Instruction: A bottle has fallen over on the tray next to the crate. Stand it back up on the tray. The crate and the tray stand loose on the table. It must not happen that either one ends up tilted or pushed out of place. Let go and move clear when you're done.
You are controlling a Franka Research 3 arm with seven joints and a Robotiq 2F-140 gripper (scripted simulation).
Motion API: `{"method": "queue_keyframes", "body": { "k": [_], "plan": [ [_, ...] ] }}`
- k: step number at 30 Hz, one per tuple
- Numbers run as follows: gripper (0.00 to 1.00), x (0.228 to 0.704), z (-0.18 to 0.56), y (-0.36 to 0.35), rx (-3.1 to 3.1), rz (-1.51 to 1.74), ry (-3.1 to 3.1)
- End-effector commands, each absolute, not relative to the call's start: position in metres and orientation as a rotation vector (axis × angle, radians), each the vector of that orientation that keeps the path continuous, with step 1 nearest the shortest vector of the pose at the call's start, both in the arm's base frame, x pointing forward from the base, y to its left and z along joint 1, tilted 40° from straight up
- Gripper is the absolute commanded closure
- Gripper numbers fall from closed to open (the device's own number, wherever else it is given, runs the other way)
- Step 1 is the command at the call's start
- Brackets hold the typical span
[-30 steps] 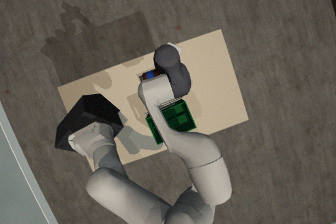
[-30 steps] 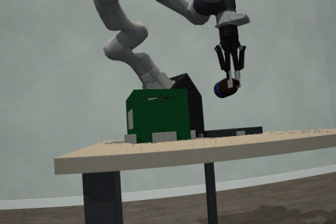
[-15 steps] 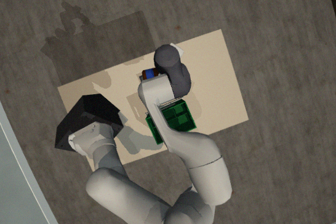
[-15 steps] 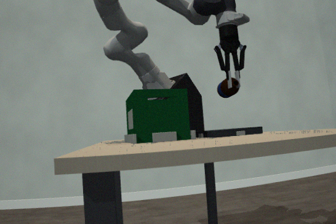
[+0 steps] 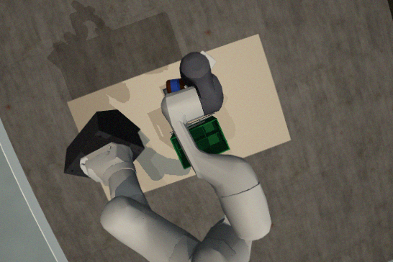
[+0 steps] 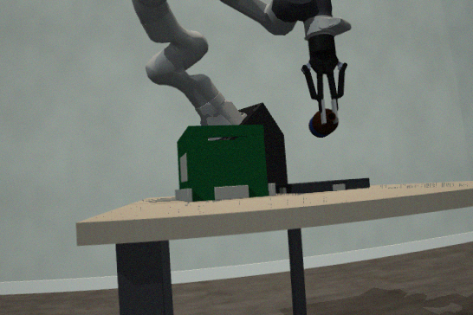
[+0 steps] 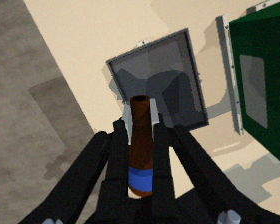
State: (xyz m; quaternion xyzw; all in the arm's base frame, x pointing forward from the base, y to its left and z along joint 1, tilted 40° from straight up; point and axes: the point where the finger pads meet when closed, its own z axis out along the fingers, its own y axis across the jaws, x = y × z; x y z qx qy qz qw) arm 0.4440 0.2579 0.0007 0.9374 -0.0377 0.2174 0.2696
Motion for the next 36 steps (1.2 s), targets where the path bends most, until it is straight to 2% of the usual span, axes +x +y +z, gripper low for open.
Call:
{"method": "queue_keyframes", "body": {
  "k": [1, 36],
  "plan": [
    [1.00, 0.4423, 0.0010, 0.2614, 2.536, 0.598, -0.131],
    [1.00, 0.4423, 0.0010, 0.2614, 2.539, 0.620, -0.201]
  ]
}}
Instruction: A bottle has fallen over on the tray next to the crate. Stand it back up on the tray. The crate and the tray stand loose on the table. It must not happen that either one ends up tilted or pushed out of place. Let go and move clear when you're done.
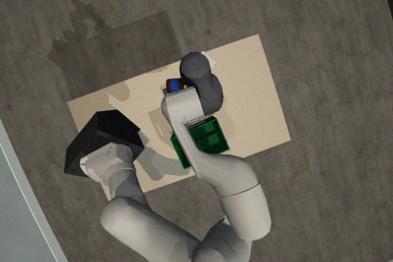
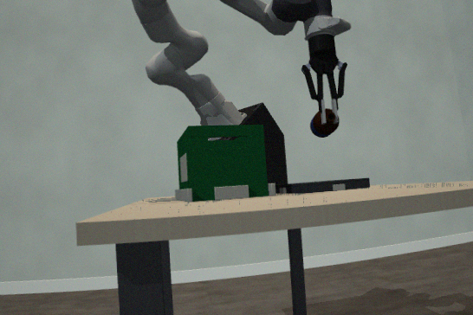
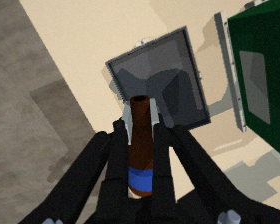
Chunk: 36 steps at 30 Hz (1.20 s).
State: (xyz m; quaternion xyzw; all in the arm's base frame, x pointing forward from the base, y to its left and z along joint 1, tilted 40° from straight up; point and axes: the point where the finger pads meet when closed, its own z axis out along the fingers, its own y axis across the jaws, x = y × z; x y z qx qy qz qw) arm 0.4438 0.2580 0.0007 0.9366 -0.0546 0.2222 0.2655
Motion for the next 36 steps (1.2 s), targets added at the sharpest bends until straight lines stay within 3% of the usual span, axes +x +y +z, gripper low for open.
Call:
{"method": "queue_keyframes", "body": {
  "k": [1, 36],
  "plan": [
    [1.00, 0.4423, 0.0010, 0.2614, 2.540, 0.625, -0.219],
    [1.00, 0.4423, 0.0011, 0.2614, 2.537, 0.697, -0.469]
  ]
}}
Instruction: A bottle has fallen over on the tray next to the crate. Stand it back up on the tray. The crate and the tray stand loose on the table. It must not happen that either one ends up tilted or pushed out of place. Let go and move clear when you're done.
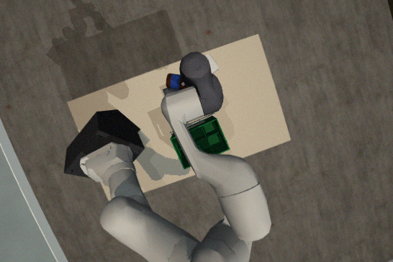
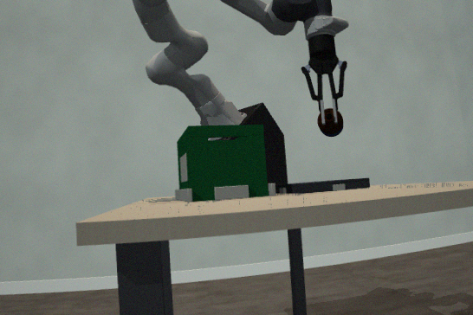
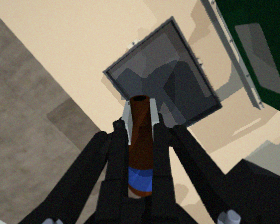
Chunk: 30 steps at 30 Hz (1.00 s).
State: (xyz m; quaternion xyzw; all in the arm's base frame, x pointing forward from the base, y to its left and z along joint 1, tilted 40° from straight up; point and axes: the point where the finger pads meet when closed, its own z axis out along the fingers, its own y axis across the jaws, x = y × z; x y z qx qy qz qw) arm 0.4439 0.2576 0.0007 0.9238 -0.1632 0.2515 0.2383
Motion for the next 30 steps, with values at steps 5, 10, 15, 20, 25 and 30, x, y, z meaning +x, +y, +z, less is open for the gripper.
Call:
{"method": "queue_keyframes", "body": {
  "k": [5, 10, 15, 20, 25, 30],
  "plan": [
    [1.00, 0.4423, 0.0011, 0.2614, 2.537, 0.697, -0.469],
    [1.00, 0.4423, 0.0011, 0.2614, 2.537, 0.697, -0.469],
    [1.00, 0.4423, 0.0011, 0.2614, 2.537, 0.697, -0.469],
    [1.00, 0.4423, 0.0011, 0.2614, 2.537, 0.697, -0.469],
    [1.00, 0.4423, 0.0011, 0.2614, 2.537, 0.698, -0.470],
    [1.00, 0.4423, 0.0011, 0.2614, 2.536, 0.704, -0.494]
  ]
}}
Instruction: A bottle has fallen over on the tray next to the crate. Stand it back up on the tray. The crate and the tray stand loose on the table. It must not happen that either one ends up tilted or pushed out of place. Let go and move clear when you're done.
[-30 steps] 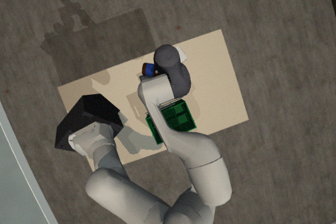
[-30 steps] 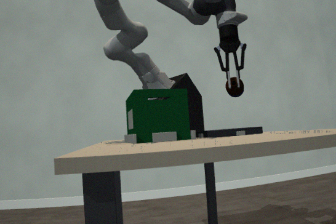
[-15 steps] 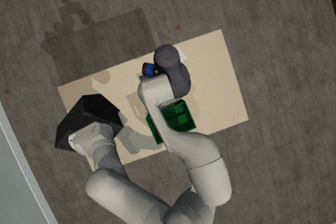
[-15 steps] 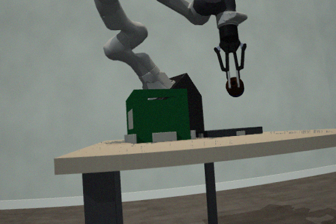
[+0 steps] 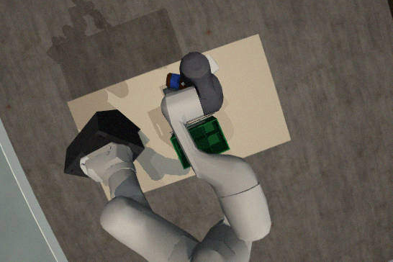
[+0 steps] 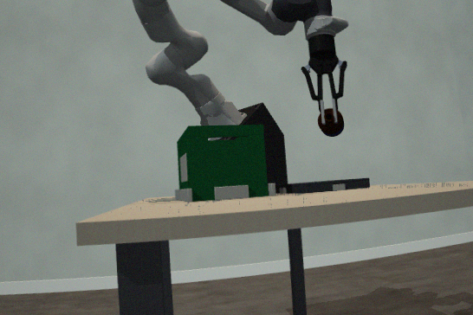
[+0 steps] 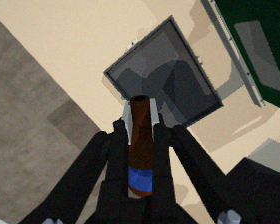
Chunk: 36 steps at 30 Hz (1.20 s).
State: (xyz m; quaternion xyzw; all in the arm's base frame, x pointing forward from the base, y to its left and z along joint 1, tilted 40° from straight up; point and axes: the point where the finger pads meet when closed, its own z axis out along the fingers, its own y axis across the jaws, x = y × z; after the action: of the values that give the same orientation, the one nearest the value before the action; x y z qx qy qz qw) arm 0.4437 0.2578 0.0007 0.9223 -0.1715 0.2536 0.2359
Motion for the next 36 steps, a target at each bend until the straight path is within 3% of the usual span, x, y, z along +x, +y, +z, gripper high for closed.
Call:
{"method": "queue_keyframes", "body": {
  "k": [1, 36],
  "plan": [
    [1.00, 0.4423, 0.0011, 0.2614, 2.535, 0.707, -0.502],
    [1.00, 0.4424, 0.0011, 0.2614, 2.520, 0.754, -0.676]
  ]
}}
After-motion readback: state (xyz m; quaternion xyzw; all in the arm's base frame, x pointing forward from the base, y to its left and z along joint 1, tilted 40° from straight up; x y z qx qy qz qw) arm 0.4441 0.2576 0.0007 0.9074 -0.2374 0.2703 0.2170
